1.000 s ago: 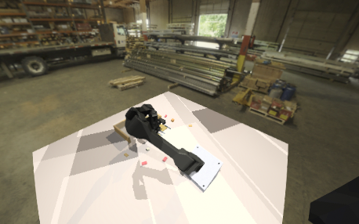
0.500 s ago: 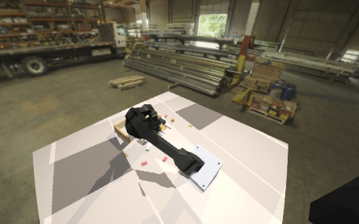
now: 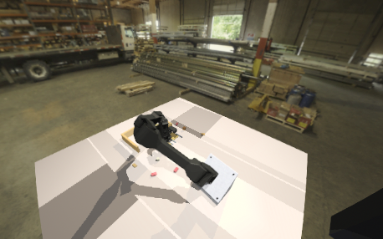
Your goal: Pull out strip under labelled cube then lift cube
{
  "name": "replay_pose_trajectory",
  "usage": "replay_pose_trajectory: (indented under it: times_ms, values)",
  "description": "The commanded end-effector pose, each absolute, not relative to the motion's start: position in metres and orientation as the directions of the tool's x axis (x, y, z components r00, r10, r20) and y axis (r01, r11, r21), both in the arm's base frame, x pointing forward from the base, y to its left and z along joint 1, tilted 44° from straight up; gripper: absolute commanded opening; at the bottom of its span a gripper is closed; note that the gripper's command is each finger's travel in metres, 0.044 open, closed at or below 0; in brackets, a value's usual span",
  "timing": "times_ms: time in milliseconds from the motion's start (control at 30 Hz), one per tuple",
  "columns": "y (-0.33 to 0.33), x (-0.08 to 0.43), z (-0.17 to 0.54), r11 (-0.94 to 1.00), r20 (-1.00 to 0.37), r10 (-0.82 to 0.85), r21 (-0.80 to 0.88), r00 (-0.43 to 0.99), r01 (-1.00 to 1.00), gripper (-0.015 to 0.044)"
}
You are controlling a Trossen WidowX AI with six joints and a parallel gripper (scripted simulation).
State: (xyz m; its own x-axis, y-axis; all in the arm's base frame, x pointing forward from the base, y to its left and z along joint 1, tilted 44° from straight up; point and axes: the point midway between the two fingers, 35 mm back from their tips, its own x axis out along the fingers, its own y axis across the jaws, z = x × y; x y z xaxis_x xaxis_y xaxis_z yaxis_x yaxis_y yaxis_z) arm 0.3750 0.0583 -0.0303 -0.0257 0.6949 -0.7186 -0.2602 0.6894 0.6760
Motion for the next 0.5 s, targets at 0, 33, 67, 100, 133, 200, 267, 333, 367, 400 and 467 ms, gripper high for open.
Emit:
replay_pose_trajectory:
  times_ms: [0,33,67,100,133,200,267,333,367,400,467]
  values:
    - [0.0598,0.3753,-0.0310,0.688,-0.716,0.697,0.678,-0.025,-0.260,0.0000]
    - [0.0599,0.3753,-0.0310,0.688,-0.716,0.697,0.678,-0.025,-0.260,0.0000]
    - [0.0599,0.3753,-0.0311,0.687,-0.716,0.697,0.678,-0.025,-0.260,0.0000]
    - [0.0600,0.3753,-0.0312,0.687,-0.716,0.697,0.678,-0.025,-0.260,0.0000]
    - [0.0601,0.3753,-0.0312,0.687,-0.716,0.697,0.678,-0.025,-0.260,0.0000]
    - [0.0602,0.3753,-0.0314,0.687,-0.716,0.697,0.678,-0.025,-0.260,0.0000]
    - [0.0604,0.3753,-0.0315,0.687,-0.716,0.697,0.678,-0.025,-0.260,0.0000]
    - [0.0605,0.3753,-0.0317,0.687,-0.716,0.697,0.678,-0.025,-0.260,0.0000]
    - [0.0606,0.3753,-0.0317,0.687,-0.716,0.697,0.678,-0.025,-0.260,0.0000]
    - [0.0606,0.3754,-0.0318,0.687,-0.716,0.697,0.678,-0.025,-0.260,0.0000]
    - [0.0608,0.3754,-0.0320,0.687,-0.716,0.697,0.678,-0.025,-0.260,0.0000]
